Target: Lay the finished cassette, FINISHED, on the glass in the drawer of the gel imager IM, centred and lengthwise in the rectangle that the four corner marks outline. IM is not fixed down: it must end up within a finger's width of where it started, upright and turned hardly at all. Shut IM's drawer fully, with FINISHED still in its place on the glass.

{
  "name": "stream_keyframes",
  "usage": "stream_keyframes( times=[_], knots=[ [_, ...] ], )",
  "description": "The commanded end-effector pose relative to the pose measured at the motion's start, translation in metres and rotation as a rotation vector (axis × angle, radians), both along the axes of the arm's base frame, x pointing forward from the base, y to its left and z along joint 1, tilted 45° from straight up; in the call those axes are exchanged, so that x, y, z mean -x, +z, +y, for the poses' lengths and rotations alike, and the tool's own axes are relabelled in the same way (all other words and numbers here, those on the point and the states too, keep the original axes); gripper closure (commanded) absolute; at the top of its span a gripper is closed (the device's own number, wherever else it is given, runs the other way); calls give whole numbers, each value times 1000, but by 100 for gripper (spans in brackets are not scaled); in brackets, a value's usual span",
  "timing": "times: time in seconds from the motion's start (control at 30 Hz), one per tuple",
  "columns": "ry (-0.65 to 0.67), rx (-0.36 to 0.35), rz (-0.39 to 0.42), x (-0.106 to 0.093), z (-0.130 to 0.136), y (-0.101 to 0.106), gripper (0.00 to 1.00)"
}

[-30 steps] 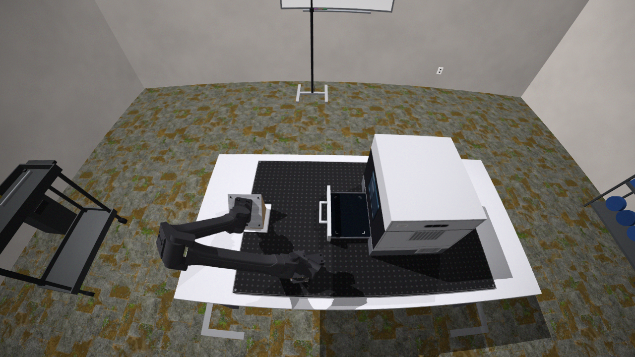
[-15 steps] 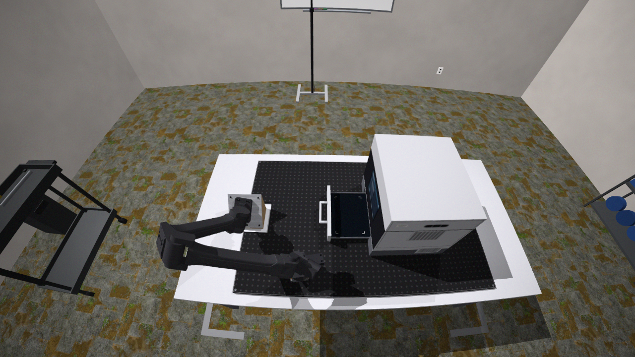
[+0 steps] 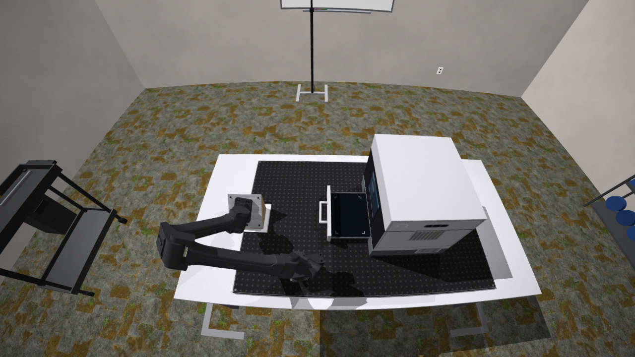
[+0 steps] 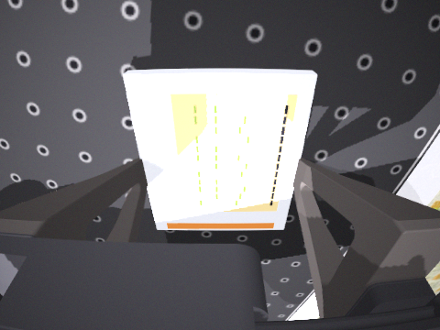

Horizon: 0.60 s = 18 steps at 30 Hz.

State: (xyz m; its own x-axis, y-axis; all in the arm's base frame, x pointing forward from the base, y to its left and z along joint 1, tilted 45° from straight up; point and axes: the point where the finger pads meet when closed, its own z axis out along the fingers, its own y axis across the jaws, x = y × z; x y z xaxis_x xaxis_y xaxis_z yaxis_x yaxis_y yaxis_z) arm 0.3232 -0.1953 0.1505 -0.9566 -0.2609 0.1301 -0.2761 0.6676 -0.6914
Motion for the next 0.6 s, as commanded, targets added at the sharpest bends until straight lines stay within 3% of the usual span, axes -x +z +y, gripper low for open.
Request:
stream_keyframes(
  times=[0.0,0.57],
  knots=[
    [13,13,-53,-14,8,26,22],
    [13,11,-55,-11,22,41,22]
  ],
)
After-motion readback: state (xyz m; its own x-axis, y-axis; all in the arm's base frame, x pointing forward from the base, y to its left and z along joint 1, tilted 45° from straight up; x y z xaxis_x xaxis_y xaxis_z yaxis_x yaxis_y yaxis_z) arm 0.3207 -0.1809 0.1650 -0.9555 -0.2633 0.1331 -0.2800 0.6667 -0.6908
